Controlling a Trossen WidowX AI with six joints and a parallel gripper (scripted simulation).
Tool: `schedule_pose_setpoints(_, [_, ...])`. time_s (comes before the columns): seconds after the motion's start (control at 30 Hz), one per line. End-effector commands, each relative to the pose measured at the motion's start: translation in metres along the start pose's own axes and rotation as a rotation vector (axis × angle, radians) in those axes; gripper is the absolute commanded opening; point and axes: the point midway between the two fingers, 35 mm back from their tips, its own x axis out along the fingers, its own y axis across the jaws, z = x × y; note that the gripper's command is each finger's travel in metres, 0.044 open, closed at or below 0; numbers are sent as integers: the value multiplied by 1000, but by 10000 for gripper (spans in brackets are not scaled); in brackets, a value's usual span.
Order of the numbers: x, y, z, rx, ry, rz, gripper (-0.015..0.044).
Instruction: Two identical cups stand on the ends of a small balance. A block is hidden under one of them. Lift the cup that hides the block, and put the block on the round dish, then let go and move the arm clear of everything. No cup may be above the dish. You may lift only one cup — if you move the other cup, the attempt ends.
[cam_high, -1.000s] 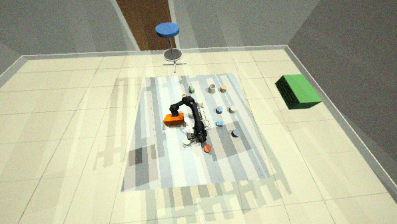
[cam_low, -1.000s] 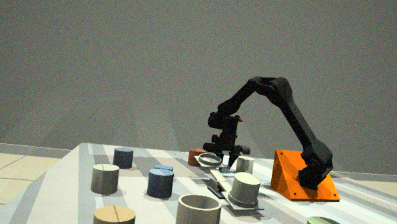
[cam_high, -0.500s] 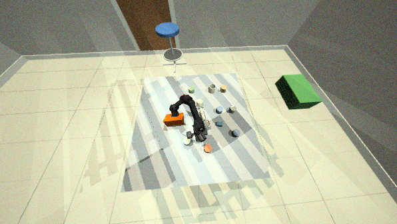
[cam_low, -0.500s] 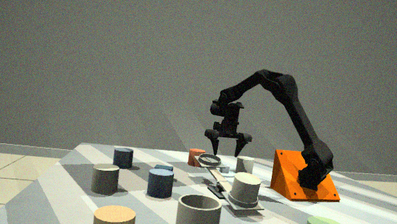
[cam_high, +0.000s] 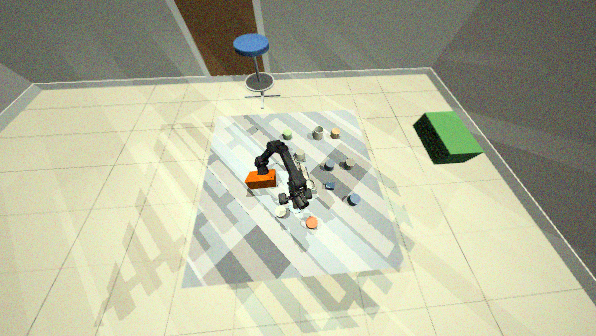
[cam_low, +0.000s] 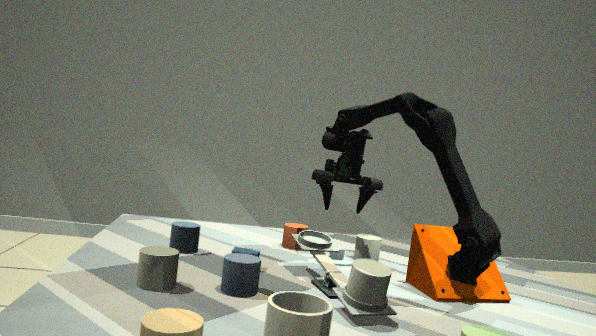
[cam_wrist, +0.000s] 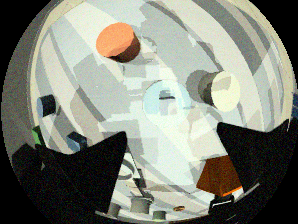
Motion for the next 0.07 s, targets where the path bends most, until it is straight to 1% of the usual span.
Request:
schedule_pose_setpoints(0.0, [3,-1,-2,-4,18,-16,440])
schedule_pose_setpoints(0.03, [3,-1,-2,-4,18,-16,440])
